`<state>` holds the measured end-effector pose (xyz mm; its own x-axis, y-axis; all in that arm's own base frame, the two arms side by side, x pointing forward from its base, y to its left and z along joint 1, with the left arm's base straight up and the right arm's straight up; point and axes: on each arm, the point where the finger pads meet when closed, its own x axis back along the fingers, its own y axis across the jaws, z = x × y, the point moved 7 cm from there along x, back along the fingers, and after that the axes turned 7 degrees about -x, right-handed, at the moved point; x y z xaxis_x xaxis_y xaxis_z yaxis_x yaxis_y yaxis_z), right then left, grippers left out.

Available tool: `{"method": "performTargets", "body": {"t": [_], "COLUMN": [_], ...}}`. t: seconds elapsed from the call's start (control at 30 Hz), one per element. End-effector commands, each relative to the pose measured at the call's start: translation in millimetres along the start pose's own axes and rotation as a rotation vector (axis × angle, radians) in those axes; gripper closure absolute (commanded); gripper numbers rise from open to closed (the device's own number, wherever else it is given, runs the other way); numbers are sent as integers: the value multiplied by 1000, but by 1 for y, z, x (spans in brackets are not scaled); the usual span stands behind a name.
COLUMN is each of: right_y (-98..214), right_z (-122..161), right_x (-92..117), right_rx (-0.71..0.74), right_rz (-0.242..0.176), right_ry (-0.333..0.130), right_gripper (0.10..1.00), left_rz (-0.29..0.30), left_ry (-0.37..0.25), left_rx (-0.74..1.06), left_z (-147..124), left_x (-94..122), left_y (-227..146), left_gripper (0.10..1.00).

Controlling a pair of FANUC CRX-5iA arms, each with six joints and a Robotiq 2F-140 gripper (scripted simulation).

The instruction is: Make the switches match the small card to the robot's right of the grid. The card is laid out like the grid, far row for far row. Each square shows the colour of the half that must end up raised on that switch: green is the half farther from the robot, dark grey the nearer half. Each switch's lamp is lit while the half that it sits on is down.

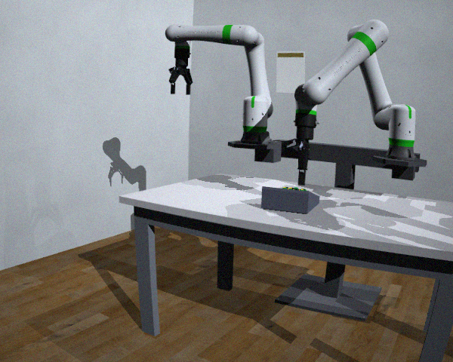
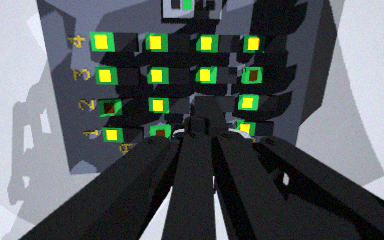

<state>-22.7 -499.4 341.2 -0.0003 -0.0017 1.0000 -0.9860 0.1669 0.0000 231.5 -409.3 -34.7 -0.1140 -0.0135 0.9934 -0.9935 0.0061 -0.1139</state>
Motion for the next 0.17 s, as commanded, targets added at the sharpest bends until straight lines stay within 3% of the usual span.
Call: {"method": "performTargets", "body": {"t": [0.0, 0.13], "right_y": [0, 0], "right_z": [0, 0], "right_x": [1, 1], "right_rx": [0, 0], "right_rz": [0, 0], "right_ry": [2, 2], "right_gripper": [98, 98], "left_rz": [0, 0], "left_ry": [1, 1], "left_rx": [0, 0], "left_z": [0, 0], "left_x": [1, 1], "left_y": [0, 0], "left_gripper": [999, 999]}}
